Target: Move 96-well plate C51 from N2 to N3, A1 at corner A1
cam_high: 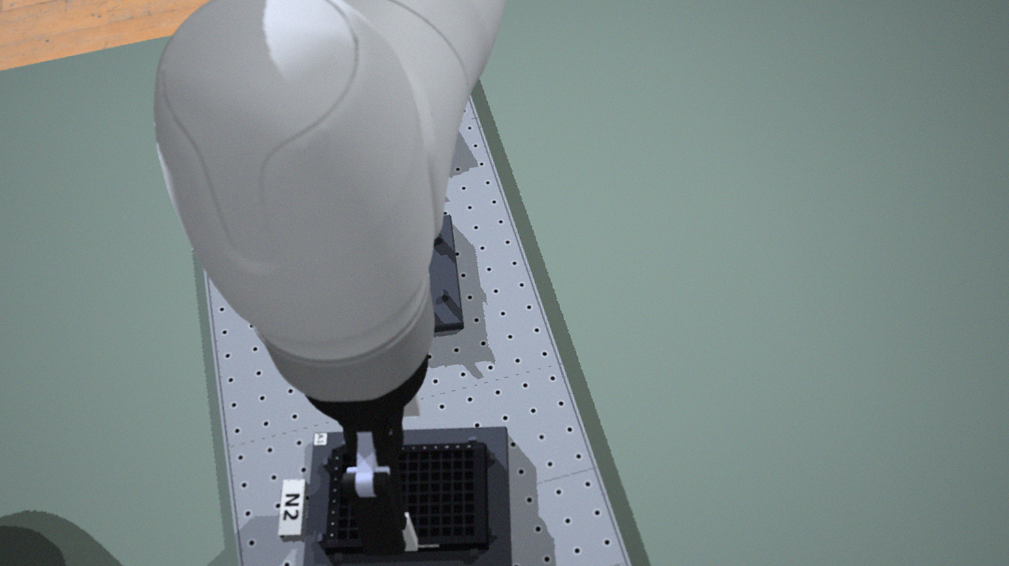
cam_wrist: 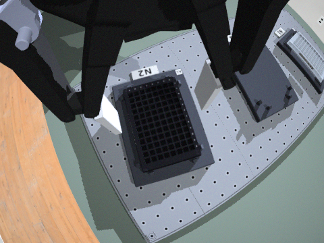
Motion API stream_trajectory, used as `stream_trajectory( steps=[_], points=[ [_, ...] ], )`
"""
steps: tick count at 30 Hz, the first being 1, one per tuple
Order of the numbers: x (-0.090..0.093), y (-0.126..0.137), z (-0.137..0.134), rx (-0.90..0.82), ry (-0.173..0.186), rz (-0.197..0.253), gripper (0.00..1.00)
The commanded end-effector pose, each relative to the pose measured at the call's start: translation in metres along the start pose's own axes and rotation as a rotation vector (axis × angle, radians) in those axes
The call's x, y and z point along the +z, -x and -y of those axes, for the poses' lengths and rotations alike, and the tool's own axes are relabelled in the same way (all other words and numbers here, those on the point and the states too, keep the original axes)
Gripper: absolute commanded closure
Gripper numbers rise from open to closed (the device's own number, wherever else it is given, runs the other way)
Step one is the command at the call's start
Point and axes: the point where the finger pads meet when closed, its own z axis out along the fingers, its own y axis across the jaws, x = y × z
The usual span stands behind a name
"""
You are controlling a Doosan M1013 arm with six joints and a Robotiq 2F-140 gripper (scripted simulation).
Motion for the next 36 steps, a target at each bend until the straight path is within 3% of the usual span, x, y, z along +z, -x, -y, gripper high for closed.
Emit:
stream_trajectory(
  steps=[1,36],
  points=[
    [-0.0001,0.0,0.0,0.0,0.0,0.0,0.34],
    [0.0048,0.0,0.0,0.0,0.0,0.0,0.34]
  ],
)
